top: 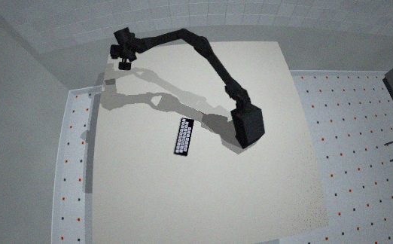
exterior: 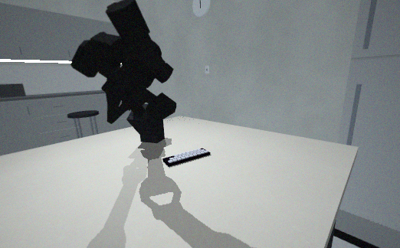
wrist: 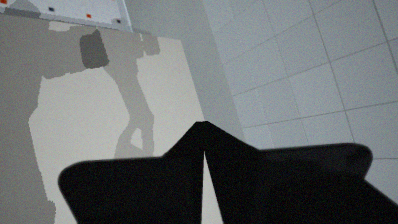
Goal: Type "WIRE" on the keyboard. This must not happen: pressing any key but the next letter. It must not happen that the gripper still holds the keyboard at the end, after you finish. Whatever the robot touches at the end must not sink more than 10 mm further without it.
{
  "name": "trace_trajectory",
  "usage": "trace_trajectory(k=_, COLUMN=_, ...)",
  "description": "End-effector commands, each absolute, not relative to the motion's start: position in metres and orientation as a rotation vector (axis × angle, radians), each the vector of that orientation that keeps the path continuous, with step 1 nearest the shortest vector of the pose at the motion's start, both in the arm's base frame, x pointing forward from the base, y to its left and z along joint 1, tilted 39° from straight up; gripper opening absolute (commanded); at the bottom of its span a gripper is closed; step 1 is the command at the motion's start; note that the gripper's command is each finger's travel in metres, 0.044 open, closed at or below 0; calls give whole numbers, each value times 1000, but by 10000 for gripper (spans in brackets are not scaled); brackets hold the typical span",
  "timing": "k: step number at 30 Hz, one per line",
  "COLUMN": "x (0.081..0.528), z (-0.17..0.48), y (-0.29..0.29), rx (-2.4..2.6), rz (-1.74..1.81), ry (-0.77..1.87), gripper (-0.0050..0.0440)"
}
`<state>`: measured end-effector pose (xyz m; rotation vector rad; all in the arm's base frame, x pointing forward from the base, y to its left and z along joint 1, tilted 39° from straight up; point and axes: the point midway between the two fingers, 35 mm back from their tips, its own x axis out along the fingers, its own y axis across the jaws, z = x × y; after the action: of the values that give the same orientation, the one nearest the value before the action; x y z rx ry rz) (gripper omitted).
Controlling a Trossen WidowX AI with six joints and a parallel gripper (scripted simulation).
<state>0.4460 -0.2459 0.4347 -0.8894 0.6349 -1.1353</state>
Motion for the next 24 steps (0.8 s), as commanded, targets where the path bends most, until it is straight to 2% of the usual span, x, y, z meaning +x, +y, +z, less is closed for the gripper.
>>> trace_trajectory(k=1, x=446, z=435, y=-246, rx=-889, rz=-1135, ry=635, gripper=0)
trace_trajectory(k=17, x=446, z=435, y=-246, rx=-889, rz=-1135, ry=635, gripper=0)
trace_trajectory(k=20, x=467, z=397, y=-232, rx=-841, rz=-1066, ry=638, gripper=0)
trace_trajectory(k=24, x=474, z=380, y=-226, rx=-820, rz=-1037, ry=642, gripper=0)
